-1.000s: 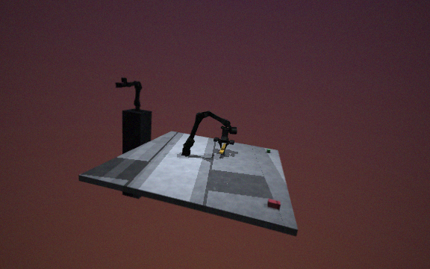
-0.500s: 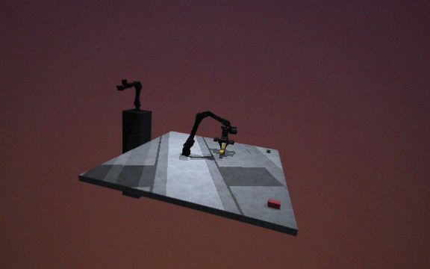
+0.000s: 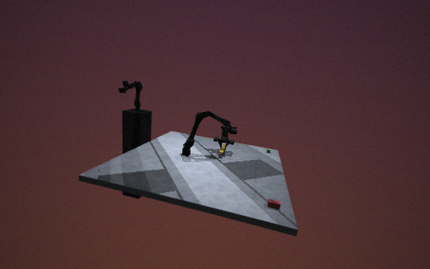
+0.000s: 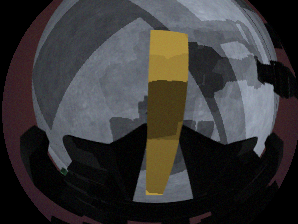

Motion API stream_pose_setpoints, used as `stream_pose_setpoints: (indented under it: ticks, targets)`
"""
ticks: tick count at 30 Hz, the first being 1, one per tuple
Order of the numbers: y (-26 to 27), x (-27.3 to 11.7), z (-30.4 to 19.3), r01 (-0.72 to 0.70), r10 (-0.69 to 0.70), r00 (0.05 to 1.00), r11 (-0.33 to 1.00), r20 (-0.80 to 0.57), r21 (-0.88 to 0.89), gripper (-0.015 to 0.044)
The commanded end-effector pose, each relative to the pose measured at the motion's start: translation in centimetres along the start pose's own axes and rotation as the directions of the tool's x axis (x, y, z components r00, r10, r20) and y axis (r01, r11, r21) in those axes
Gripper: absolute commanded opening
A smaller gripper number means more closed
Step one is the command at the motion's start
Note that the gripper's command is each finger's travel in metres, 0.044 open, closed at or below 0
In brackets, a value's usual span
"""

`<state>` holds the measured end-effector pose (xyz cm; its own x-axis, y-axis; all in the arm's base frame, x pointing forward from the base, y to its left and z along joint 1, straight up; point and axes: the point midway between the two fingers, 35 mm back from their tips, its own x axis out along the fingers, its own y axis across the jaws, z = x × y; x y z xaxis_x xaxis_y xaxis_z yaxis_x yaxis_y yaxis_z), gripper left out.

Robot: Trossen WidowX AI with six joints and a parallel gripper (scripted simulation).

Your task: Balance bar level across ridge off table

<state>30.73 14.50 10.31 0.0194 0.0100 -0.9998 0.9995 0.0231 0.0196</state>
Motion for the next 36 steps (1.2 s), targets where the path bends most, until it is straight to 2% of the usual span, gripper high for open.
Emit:
stream_pose_setpoints:
  ticks: [1,20,26,36]
  targets:
    - [0.0,0.0,0.0,0.0,0.0,1.0,1.0,0.0,0.0,0.0]
    - [0.0,0.0,0.0,0.0,0.0,1.0,1.0,0.0,0.0,0.0]
    - [0.0,0.0,0.0,0.0,0.0,1.0,1.0,0.0,0.0,0.0158]
    - [0.0,0.0,0.0,0.0,0.0,1.0,1.0,0.0,0.0,0.0167]
